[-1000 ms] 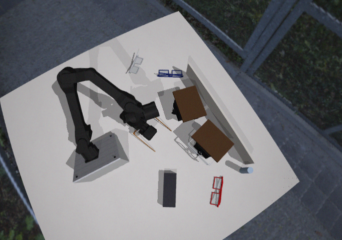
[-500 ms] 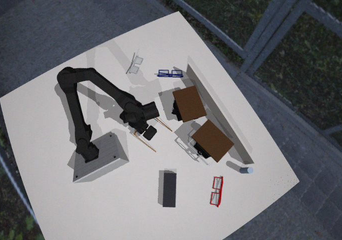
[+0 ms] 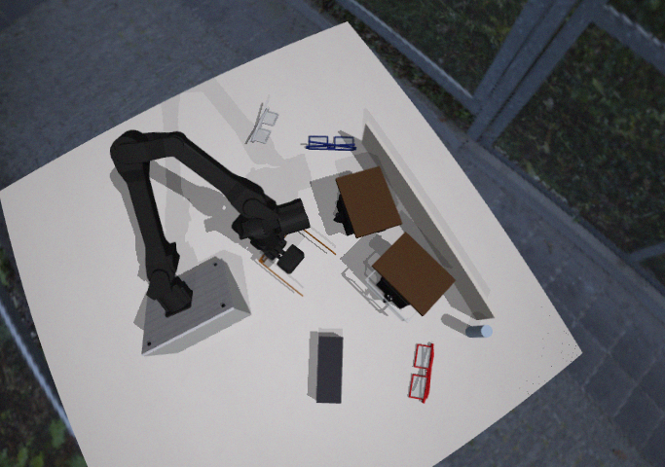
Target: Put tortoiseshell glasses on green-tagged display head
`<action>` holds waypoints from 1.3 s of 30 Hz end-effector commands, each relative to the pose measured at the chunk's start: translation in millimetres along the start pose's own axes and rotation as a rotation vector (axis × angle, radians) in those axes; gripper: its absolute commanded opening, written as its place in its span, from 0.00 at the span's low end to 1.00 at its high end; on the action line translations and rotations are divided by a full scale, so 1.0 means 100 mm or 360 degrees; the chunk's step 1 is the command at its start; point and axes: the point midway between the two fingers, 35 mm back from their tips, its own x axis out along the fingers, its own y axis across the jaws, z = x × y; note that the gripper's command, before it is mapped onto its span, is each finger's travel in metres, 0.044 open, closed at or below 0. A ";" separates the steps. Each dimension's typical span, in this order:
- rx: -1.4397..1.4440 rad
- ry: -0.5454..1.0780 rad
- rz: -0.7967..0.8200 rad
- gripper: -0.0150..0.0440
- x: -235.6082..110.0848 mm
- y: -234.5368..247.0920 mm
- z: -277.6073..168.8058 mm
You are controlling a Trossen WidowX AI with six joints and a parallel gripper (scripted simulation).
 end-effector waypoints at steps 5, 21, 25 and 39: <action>-0.0005 -0.0004 -0.0023 0.25 -0.38 -0.06 0.03; -0.0012 -0.0010 0.0000 0.25 -0.90 -0.09 -0.03; -0.0171 -0.0009 -0.0001 0.25 -0.91 -0.09 -0.01; -0.0959 -0.0006 -0.0005 0.25 -0.95 -0.09 0.07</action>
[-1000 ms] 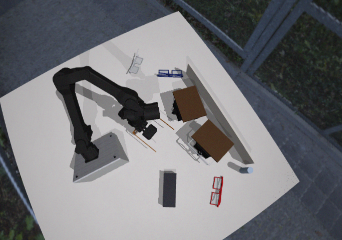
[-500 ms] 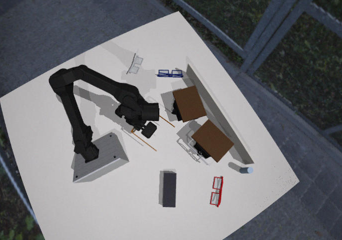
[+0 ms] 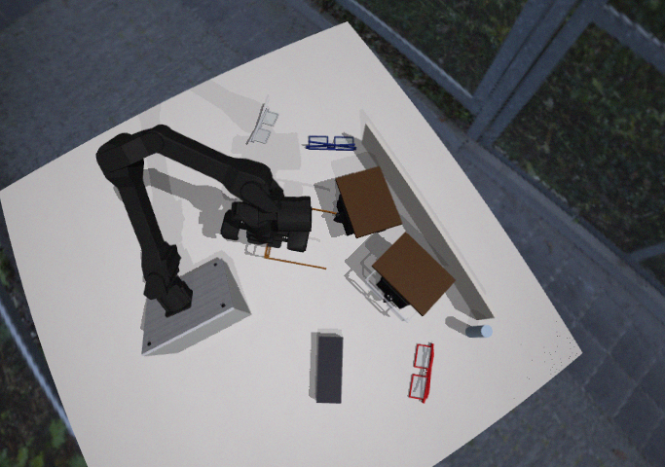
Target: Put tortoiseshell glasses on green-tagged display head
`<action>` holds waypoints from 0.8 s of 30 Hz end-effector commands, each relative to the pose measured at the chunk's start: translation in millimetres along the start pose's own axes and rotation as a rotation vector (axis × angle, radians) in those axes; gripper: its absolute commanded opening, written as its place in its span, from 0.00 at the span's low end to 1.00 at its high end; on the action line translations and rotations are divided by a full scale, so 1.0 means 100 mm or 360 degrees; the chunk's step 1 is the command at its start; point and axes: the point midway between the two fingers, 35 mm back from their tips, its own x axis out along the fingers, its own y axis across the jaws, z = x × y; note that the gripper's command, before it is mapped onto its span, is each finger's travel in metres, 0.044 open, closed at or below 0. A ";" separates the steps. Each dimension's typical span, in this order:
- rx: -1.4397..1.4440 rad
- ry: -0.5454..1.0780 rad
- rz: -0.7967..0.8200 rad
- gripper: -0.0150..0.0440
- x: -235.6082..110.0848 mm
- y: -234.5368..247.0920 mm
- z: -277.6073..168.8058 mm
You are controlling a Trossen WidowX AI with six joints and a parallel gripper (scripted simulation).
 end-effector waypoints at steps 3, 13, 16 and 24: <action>-0.0349 -0.0001 -0.0005 0.25 -0.03 -0.03 0.05; -0.0734 -0.0011 -0.0038 0.25 0.04 -0.03 0.05; -0.0769 -0.0018 -0.0044 0.25 0.08 -0.04 0.06; -0.0771 -0.0013 -0.0019 0.25 0.16 -0.05 0.07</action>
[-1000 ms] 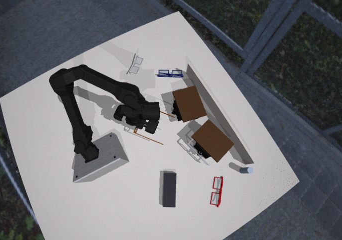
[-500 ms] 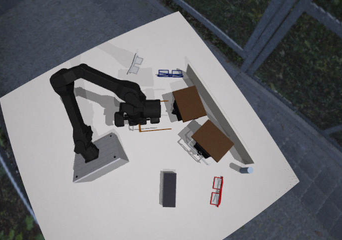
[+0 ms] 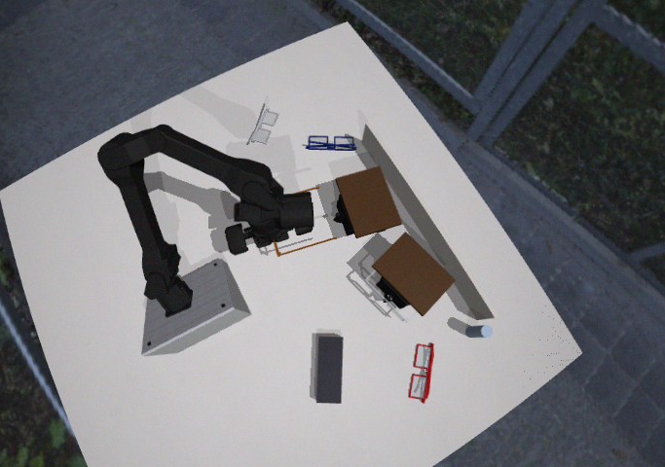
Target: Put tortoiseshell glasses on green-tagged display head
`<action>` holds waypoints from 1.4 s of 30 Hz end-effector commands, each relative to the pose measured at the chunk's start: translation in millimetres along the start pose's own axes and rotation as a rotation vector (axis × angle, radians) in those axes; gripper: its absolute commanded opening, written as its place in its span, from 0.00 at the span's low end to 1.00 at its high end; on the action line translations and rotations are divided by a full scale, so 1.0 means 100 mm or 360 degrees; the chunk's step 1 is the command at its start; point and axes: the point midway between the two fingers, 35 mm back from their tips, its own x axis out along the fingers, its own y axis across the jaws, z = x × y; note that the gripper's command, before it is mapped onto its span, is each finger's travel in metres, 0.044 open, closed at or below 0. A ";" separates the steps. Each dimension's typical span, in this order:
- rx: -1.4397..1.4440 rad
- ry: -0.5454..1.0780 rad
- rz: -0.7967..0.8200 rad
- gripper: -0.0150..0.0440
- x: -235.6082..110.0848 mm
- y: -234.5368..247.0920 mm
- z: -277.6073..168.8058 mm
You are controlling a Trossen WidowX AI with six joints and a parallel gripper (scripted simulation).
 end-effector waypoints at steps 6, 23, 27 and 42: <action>-0.0003 -0.0012 0.0018 0.25 0.10 0.00 0.01; -0.0003 -0.0013 0.0018 0.25 0.27 0.00 0.03; -0.0003 -0.0013 0.0018 0.25 0.31 0.00 0.04; -0.0003 -0.0014 0.0017 0.25 0.36 -0.06 0.04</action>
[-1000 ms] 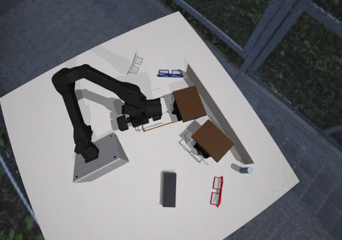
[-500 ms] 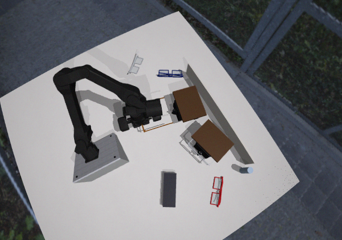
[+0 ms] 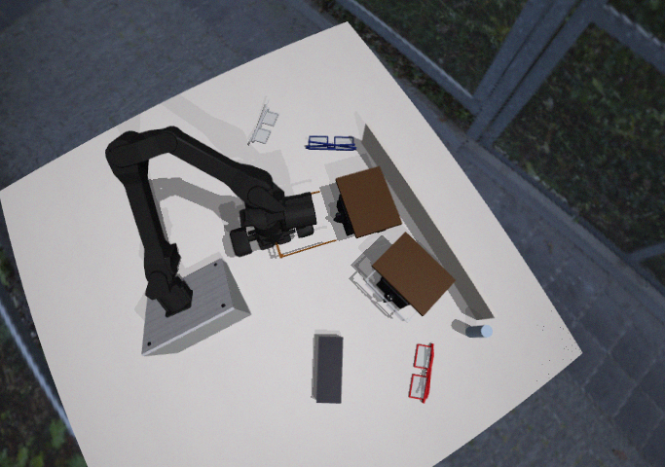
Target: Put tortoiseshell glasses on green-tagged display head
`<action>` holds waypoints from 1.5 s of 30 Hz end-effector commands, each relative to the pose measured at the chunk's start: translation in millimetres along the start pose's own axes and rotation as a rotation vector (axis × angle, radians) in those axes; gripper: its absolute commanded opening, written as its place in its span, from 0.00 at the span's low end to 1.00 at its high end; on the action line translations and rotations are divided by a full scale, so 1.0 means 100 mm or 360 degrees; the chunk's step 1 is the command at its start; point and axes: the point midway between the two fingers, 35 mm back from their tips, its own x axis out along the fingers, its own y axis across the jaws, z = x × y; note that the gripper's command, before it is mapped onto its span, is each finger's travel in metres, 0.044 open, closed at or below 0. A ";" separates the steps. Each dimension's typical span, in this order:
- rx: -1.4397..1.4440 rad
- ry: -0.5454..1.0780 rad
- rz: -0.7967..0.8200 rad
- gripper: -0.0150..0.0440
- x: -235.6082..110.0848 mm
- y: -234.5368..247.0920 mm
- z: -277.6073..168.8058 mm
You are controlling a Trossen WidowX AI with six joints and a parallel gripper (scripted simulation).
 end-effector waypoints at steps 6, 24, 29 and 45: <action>0.0003 -0.0009 -0.0014 0.25 0.01 -0.12 0.00; 0.0001 -0.0009 -0.0018 0.25 0.01 -0.34 0.01; 0.0001 -0.0009 -0.0019 0.25 0.01 -0.40 0.01; 0.0000 -0.0009 -0.0020 0.25 0.01 -0.61 0.01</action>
